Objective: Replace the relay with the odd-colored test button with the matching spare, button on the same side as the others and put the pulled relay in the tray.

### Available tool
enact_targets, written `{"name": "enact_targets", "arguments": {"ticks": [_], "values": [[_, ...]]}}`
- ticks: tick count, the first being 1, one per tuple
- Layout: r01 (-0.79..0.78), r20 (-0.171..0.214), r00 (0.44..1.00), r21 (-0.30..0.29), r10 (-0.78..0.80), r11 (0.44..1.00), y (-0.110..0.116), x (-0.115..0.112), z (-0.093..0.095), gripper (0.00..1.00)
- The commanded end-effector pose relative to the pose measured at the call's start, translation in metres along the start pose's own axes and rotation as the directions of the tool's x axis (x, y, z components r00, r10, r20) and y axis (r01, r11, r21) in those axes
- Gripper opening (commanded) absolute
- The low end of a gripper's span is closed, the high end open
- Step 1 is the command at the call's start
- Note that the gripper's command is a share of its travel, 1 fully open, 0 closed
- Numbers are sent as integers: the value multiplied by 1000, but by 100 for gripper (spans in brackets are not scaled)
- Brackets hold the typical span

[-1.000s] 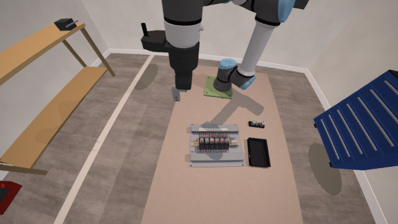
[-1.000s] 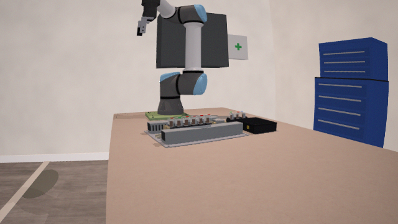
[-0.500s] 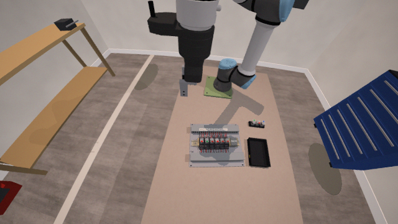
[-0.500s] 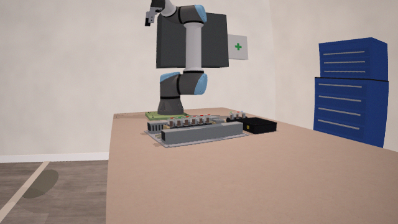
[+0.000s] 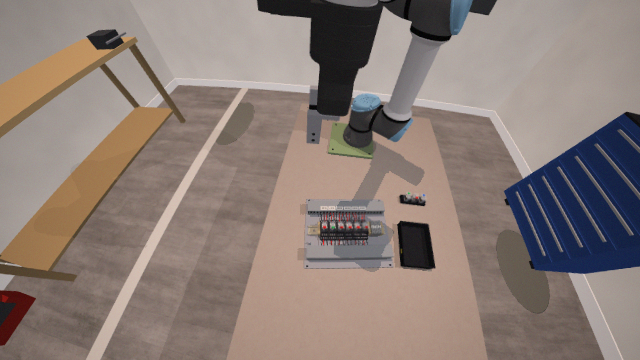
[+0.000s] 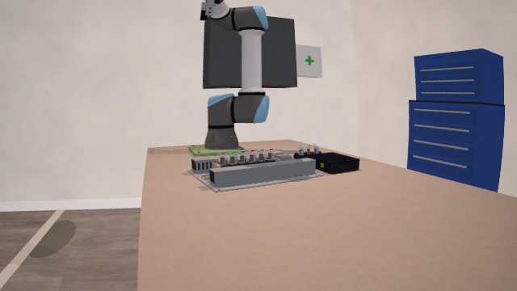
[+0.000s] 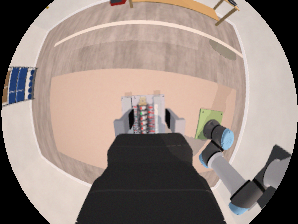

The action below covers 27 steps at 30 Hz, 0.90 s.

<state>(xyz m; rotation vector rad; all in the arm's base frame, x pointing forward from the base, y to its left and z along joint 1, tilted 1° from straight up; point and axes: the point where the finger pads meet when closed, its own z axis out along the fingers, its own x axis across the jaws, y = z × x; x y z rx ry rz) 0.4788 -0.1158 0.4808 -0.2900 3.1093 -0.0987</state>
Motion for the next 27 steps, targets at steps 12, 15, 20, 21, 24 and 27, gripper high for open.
{"name": "enact_targets", "arguments": {"ticks": [12, 15, 20, 21, 24, 27], "values": [[-1, 0, 1000, 0, 1, 1000, 33, -11, -49, 100], [-1, 0, 1000, 0, 1, 1000, 33, -11, -49, 100], [0, 1, 1000, 0, 0, 1000, 52, -17, -77, 100], [-1, 0, 1000, 0, 1, 1000, 59, -19, -87, 100], [-1, 0, 1000, 0, 1, 1000, 65, -21, -97, 100], [-1, 0, 1000, 0, 1, 1000, 65, -21, -97, 100]]}}
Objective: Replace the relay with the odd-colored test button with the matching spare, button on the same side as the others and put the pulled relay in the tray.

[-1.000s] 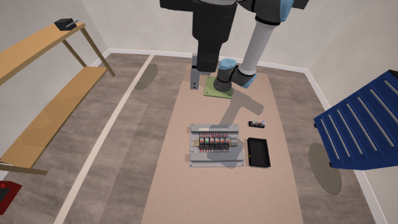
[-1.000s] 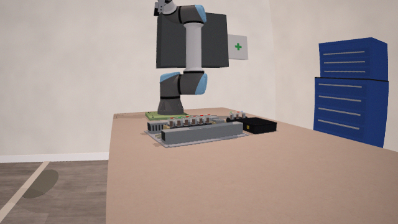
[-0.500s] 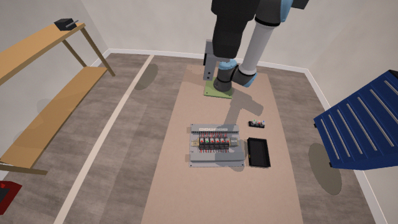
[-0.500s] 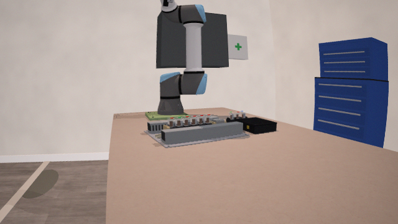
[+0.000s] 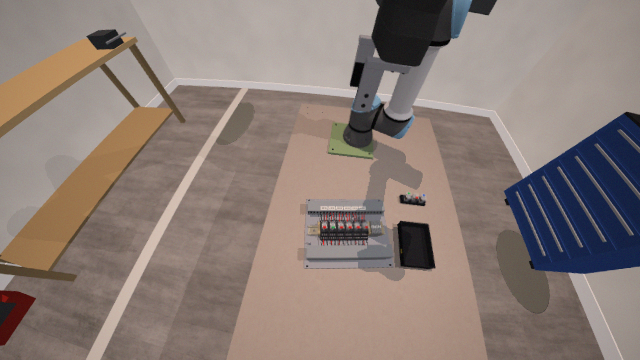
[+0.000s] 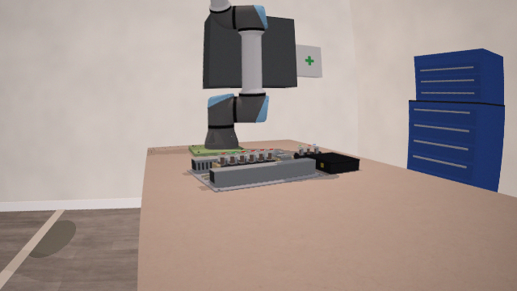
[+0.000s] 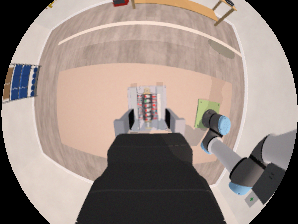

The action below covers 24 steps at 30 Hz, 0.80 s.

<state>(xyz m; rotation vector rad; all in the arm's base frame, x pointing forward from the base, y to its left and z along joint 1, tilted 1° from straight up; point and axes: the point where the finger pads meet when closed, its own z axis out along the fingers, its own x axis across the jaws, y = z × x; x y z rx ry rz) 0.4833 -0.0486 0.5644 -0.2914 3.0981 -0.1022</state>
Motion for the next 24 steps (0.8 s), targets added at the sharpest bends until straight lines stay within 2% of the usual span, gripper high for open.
{"name": "enact_targets", "arguments": {"ticks": [1, 7, 12, 24], "values": [[-2, -11, 1000, -4, 2, 1000, 5, -3, -9, 100], [-2, -11, 1000, -4, 2, 1000, 5, -3, -9, 100], [-2, -11, 1000, -4, 2, 1000, 37, -14, -56, 100], [-2, -11, 1000, -4, 2, 1000, 37, -14, -56, 100]]}}
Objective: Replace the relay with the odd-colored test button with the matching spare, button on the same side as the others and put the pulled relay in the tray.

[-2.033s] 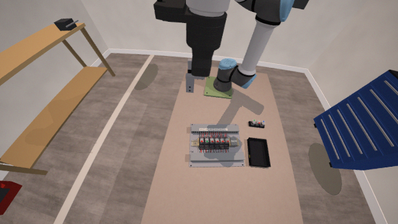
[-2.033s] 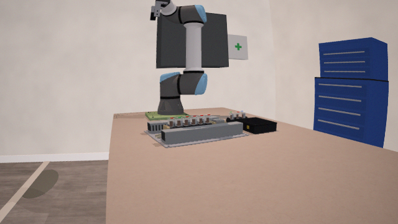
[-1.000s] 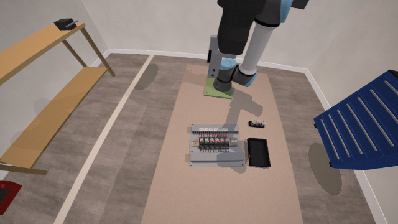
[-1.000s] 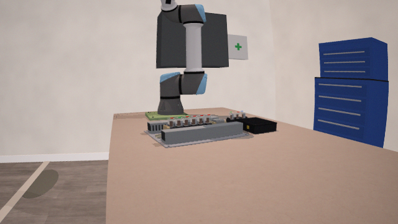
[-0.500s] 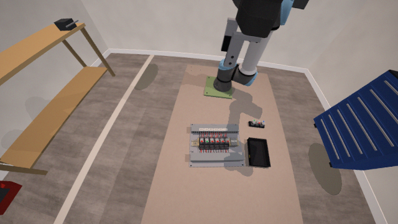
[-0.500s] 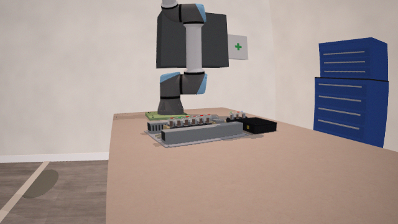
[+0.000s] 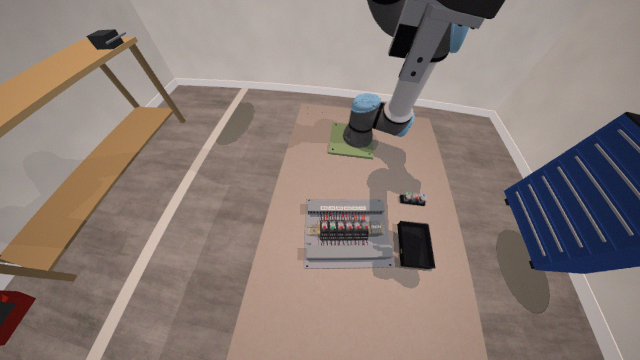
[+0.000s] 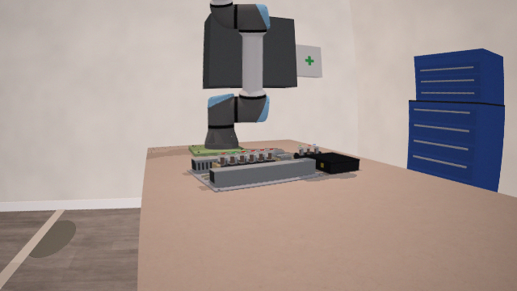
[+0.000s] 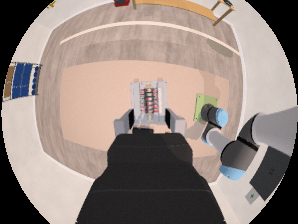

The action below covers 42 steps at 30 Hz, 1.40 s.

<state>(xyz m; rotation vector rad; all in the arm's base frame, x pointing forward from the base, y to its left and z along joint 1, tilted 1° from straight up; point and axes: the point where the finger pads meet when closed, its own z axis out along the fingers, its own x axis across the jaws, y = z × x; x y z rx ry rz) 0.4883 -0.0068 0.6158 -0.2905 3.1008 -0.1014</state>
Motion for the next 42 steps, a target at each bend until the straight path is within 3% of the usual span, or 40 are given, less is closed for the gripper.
{"name": "enact_targets", "arguments": {"ticks": [1, 5, 17, 18, 22, 42], "values": [[0, 0, 1000, 0, 0, 1000, 3, -1, -5, 100], [-1, -8, 1000, -3, 1, 1000, 15, -6, -24, 100], [-1, -8, 1000, -3, 1, 1000, 15, -6, -24, 100], [0, 20, 1000, 7, -1, 1000, 13, -5, -21, 100], [-1, -8, 1000, -3, 1, 1000, 9, -4, -17, 100], [-1, -8, 1000, -3, 1, 1000, 7, -3, -13, 100]]}}
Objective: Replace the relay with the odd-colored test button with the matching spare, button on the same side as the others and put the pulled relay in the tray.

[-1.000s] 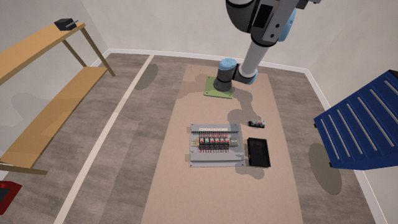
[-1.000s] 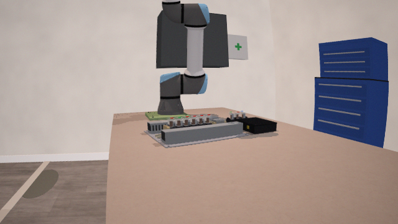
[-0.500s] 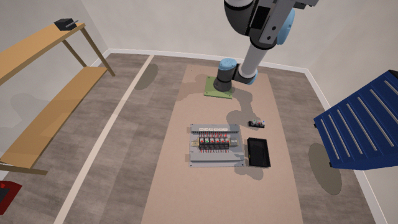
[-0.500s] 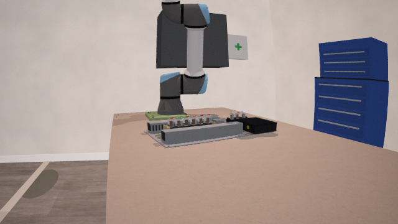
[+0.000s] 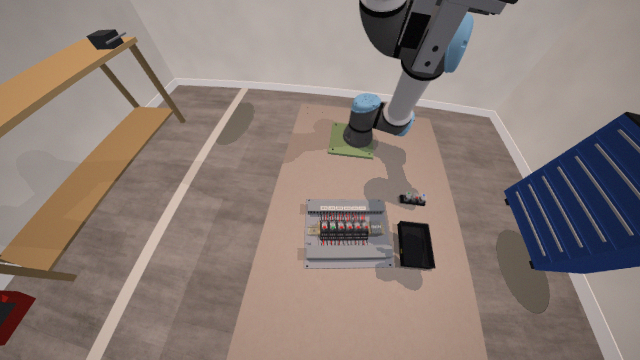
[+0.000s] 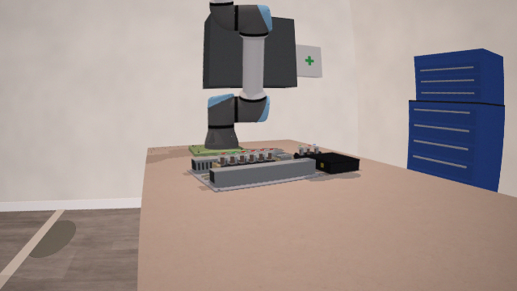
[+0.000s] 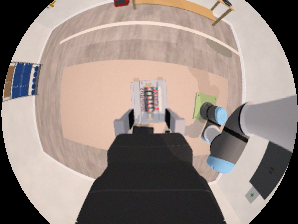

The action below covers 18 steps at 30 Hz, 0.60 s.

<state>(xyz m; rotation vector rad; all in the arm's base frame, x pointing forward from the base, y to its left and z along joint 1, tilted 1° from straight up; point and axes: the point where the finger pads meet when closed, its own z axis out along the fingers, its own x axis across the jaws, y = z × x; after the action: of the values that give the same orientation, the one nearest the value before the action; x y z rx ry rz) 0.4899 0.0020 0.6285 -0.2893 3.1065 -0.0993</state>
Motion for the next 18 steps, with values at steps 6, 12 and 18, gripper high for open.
{"name": "enact_targets", "arguments": {"ticks": [6, 12, 18], "values": [[0, -3, 1000, -1, 0, 1000, -1, 0, 0, 100], [0, -3, 1000, -1, 0, 1000, -2, 1, 2, 100], [0, -3, 1000, -1, 0, 1000, -2, 1, 3, 100]]}}
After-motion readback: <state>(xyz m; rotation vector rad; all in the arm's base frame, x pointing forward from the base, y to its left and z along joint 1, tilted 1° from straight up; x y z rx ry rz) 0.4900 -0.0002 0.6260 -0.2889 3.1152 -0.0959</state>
